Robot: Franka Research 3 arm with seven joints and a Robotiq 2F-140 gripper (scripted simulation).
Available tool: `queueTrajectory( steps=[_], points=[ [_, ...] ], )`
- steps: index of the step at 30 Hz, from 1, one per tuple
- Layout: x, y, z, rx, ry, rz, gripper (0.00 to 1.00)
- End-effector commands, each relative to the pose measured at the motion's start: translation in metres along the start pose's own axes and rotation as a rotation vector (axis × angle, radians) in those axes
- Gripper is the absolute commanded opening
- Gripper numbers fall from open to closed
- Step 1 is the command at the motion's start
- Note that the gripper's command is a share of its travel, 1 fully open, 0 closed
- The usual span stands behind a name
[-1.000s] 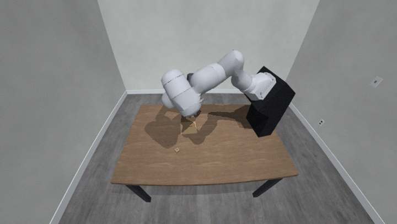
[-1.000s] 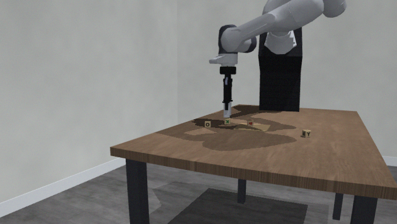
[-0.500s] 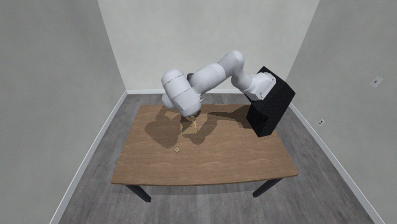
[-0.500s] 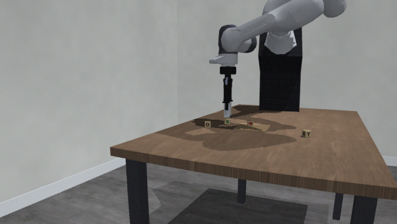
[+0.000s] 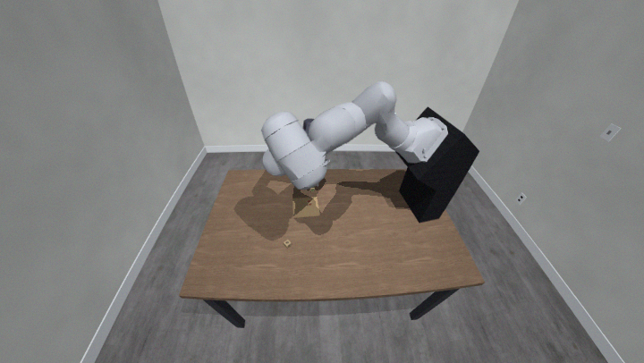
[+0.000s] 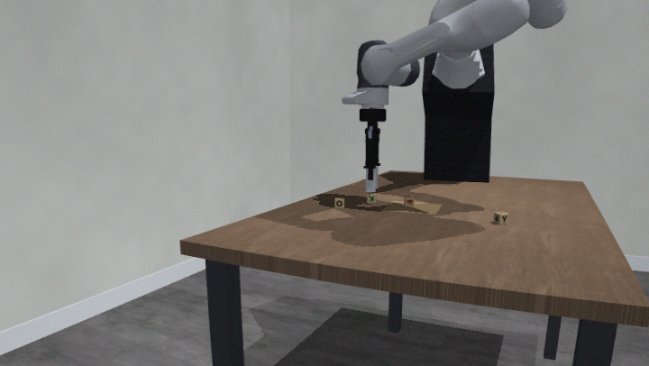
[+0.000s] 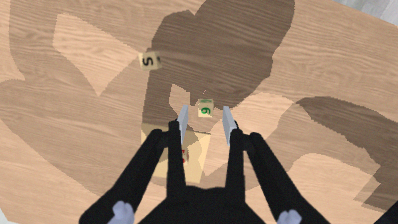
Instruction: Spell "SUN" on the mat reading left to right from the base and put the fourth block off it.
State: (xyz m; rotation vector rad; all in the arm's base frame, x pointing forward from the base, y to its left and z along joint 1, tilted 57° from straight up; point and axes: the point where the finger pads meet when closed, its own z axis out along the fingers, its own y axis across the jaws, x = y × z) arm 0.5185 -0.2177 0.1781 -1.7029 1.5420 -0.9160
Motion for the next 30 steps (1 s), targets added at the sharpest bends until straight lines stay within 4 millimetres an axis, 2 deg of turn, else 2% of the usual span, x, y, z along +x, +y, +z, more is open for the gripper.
queueTrajectory(
  steps=[1, 15, 30],
  points=[
    [-0.001, 0.001, 0.0, -0.001, 0.001, -0.003, 0.37],
    [-0.001, 0.001, 0.002, -0.002, 0.001, -0.003, 0.37],
    [-0.001, 0.001, 0.025, -0.002, 0.001, -0.003, 0.37]
  ],
)
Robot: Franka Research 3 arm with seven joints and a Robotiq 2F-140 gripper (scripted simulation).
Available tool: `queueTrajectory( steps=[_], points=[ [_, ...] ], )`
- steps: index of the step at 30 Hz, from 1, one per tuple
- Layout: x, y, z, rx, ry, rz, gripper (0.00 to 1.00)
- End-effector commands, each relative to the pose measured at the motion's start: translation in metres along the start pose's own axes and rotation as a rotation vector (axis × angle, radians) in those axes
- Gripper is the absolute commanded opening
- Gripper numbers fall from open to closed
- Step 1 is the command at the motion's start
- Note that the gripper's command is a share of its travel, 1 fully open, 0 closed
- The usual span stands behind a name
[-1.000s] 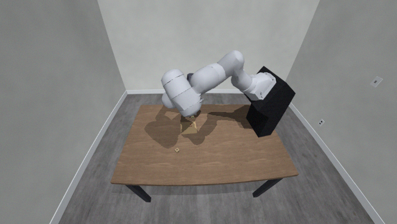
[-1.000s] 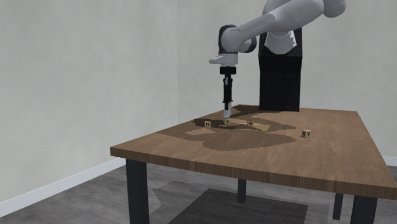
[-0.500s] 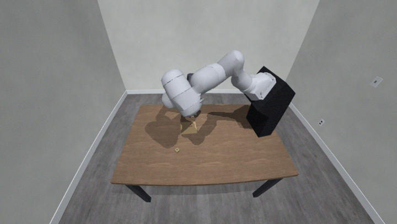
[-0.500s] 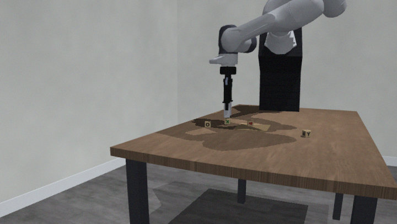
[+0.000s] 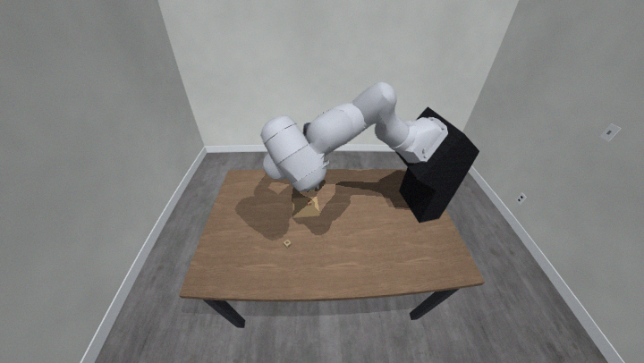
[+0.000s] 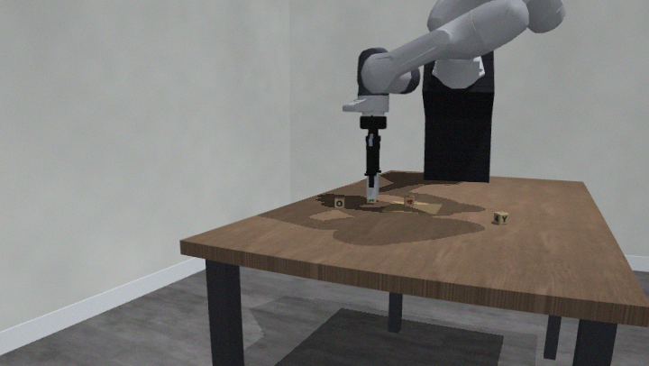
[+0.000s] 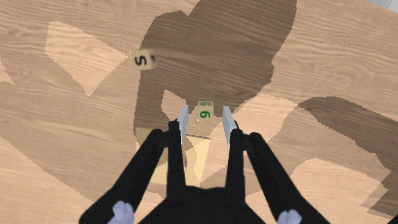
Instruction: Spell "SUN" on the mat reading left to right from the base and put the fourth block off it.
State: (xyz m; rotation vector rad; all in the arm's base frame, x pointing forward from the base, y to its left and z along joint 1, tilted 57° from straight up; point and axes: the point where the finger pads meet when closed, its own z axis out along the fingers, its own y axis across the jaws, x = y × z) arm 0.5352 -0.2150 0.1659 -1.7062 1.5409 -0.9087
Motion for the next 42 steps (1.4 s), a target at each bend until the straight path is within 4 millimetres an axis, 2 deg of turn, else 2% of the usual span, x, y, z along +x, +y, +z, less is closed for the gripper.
queueTrajectory(
  steps=[1, 11, 42],
  points=[
    [0.002, -0.0003, 0.0057, 0.002, 0.006, -0.004, 0.37],
    [0.002, -0.0004, 0.0118, 0.002, 0.006, -0.004, 0.37],
    [0.002, -0.0004, 0.012, 0.002, 0.006, -0.004, 0.37]
  ],
)
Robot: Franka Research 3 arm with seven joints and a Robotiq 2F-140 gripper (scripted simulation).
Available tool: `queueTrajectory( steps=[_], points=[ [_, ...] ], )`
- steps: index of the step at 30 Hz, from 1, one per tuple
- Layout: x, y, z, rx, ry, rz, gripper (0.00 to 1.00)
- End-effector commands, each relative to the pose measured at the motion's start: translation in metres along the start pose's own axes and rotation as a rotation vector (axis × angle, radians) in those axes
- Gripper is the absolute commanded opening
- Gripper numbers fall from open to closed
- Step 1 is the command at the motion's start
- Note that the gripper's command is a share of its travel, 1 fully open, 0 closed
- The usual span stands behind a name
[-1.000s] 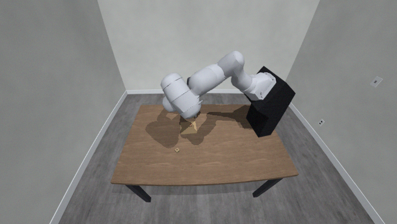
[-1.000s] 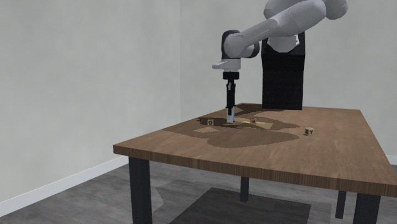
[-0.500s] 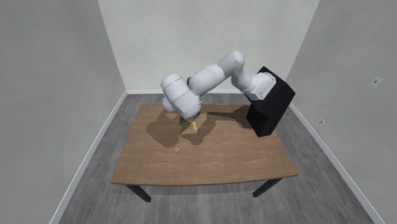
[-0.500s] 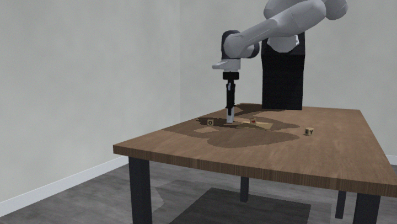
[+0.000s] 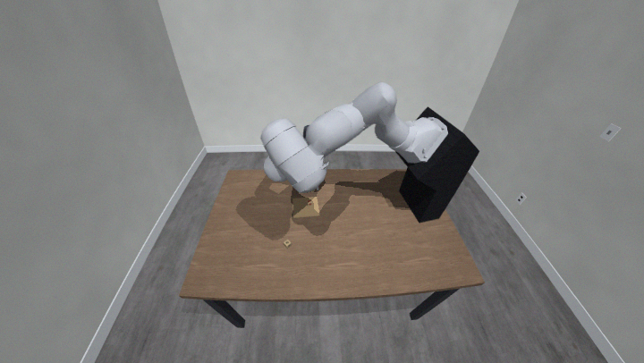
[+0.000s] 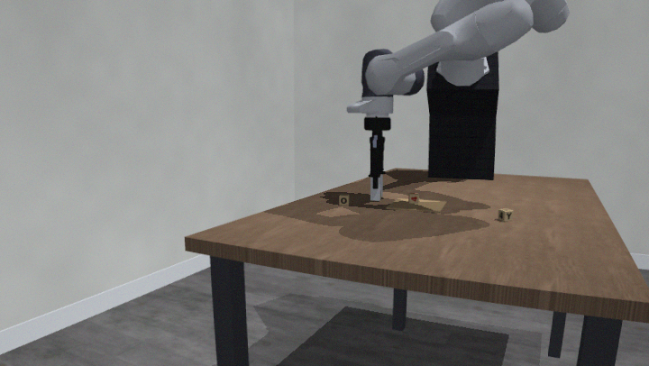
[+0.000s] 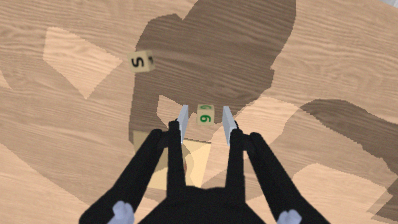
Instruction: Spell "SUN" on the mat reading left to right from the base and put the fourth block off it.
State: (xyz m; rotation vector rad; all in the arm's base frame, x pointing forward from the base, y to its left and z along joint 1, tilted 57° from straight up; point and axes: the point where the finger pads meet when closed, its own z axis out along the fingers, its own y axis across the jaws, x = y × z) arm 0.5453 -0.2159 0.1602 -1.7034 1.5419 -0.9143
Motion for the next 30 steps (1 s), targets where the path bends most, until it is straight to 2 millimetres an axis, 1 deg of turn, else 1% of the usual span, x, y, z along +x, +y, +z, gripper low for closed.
queueTrajectory(
  steps=[1, 6, 7, 23, 24, 30],
  points=[
    [0.0008, 0.0003, 0.0005, -0.001, 0.002, -0.004, 0.37],
    [0.0008, 0.0003, 0.0005, -0.001, 0.002, -0.004, 0.37],
    [0.0008, 0.0003, 0.0005, -0.001, 0.002, -0.004, 0.25],
    [0.0008, 0.0003, 0.0005, -0.001, 0.002, -0.004, 0.25],
    [0.0008, 0.0003, 0.0005, -0.001, 0.002, -0.004, 0.13],
    [0.0008, 0.0003, 0.0005, -0.001, 0.002, -0.004, 0.13]
  ],
)
